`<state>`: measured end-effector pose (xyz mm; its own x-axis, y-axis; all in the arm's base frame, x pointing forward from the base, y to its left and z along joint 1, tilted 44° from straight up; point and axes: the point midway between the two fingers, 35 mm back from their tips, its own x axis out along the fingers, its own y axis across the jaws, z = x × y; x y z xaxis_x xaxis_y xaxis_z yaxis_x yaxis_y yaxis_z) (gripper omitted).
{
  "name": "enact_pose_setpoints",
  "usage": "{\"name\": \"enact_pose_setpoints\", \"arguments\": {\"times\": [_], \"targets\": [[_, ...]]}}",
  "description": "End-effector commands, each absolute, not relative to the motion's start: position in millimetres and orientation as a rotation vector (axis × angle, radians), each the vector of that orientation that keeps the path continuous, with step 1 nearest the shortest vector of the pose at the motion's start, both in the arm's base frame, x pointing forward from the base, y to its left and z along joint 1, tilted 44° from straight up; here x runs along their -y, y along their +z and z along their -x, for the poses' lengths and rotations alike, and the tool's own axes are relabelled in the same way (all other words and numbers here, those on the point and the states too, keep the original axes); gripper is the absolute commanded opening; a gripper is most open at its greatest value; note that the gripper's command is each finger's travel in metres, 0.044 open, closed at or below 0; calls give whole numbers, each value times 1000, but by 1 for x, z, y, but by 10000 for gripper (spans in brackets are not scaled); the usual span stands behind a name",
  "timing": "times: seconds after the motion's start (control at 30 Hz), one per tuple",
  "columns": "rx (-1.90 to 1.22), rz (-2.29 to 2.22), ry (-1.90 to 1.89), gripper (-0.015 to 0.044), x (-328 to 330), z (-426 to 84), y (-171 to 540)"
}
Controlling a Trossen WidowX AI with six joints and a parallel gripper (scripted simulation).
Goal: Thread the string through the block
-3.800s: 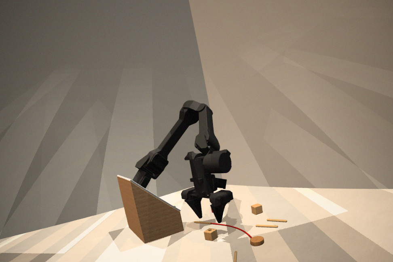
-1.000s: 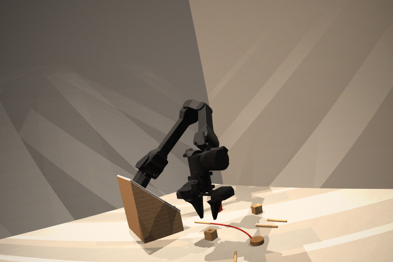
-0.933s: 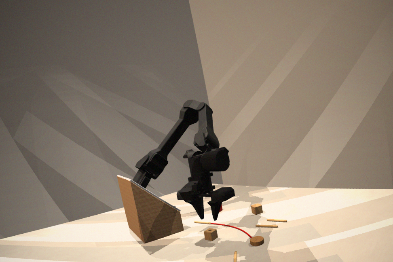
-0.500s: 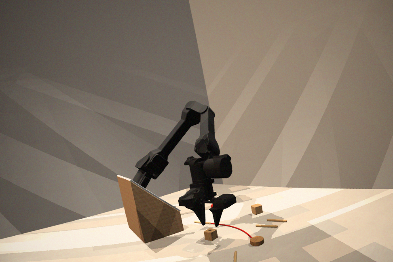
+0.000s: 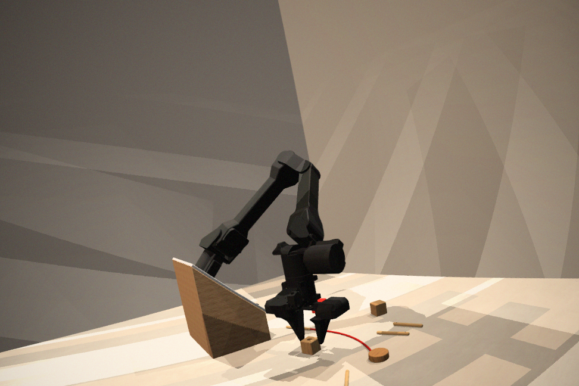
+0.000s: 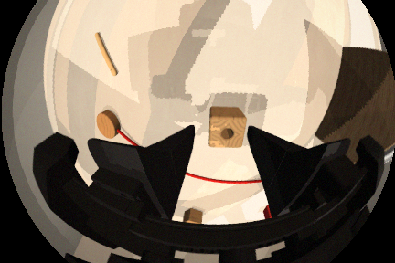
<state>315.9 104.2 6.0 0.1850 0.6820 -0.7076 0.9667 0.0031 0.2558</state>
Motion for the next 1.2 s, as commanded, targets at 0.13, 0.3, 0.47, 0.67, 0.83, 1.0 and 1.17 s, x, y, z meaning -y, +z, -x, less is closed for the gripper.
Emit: {"name": "enact_pose_setpoints", "arguments": {"times": [0.13,0.3,0.47,0.67,0.83,1.0,1.17], "targets": [[-1567,-1747,-521,239,-107,-314,-1],[-1567,-1747,-521,239,-107,-314,-1],[-1570,-1746,-511,108,-107,-314,1],[-1570,-1746,-511,48,-107,-314,1],[-1570,-1746,-511,0,-107,-314,1],[-1570,-1746,-511,0,-106,-314,3],[-1570,-1746,-511,0,-103,-313,5]]}}
